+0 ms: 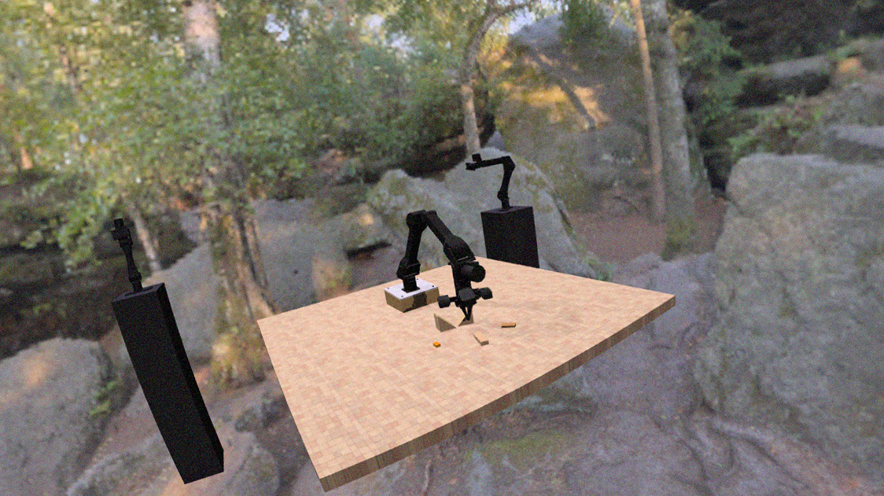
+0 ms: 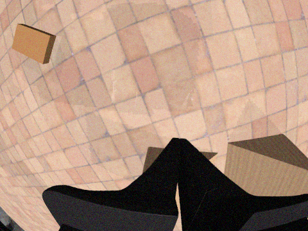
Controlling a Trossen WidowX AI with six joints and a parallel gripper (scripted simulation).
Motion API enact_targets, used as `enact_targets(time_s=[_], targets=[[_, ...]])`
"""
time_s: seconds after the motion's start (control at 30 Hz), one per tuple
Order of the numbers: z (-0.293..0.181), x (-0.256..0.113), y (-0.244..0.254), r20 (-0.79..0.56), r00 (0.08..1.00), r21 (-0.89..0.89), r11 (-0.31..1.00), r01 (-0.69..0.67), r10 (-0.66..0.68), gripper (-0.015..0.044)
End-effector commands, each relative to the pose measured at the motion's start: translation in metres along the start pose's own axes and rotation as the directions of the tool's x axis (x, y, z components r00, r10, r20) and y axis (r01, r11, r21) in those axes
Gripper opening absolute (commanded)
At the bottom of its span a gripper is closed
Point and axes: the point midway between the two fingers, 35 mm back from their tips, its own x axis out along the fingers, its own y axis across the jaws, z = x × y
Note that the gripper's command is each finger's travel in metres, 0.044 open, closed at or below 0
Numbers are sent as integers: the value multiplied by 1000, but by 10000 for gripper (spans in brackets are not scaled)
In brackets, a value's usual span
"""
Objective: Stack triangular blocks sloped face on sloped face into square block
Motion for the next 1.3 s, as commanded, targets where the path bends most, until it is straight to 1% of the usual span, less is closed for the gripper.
enact_targets(time_s=[0.0,0.2,1.27], targets=[[-1,10,-2,-3,1000,-3,1000,7,-7,0],[-3,13,-2,-3,1000,-3,1000,7,-7,0],[-62,9,0,-9,1000,-3,1000,7,-7,0]])
